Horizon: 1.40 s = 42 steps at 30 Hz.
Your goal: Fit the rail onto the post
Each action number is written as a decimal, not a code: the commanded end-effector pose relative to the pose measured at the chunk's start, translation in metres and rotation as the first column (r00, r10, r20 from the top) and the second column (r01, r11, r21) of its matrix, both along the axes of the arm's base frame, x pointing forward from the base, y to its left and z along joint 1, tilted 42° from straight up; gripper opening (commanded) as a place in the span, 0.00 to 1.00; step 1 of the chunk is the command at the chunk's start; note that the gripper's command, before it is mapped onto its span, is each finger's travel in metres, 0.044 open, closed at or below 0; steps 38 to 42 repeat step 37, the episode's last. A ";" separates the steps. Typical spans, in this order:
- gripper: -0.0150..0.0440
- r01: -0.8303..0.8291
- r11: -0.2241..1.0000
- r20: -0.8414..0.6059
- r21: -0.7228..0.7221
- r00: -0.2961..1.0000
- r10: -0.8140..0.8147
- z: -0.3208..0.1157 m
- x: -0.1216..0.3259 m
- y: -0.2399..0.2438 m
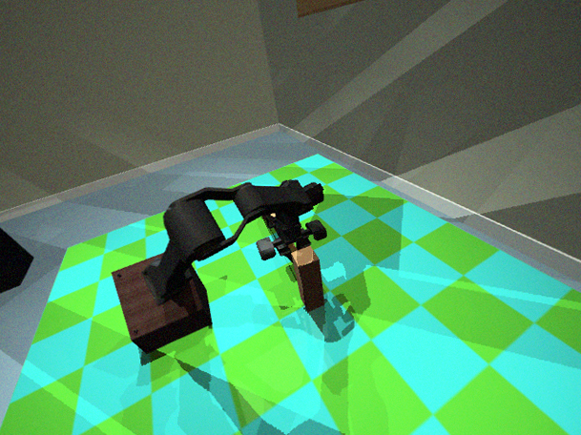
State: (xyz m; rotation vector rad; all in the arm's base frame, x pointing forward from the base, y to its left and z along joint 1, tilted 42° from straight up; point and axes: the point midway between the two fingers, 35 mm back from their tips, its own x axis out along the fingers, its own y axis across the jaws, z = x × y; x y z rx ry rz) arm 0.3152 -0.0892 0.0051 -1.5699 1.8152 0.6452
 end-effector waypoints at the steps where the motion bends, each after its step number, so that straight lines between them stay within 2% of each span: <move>1: 0.48 0.000 1.000 0.000 0.000 1.000 0.000 0.000 0.000 0.000; 13: 1.00 0.000 1.000 0.000 0.000 1.000 0.000 0.000 0.000 0.000; 18: 1.00 0.000 1.000 0.000 0.000 1.000 0.000 0.000 0.000 0.002; 23: 1.00 -0.006 1.000 0.008 0.002 1.000 0.006 0.002 0.006 0.042; 42: 1.00 -0.006 1.000 0.008 0.002 1.000 0.006 0.002 0.006 0.042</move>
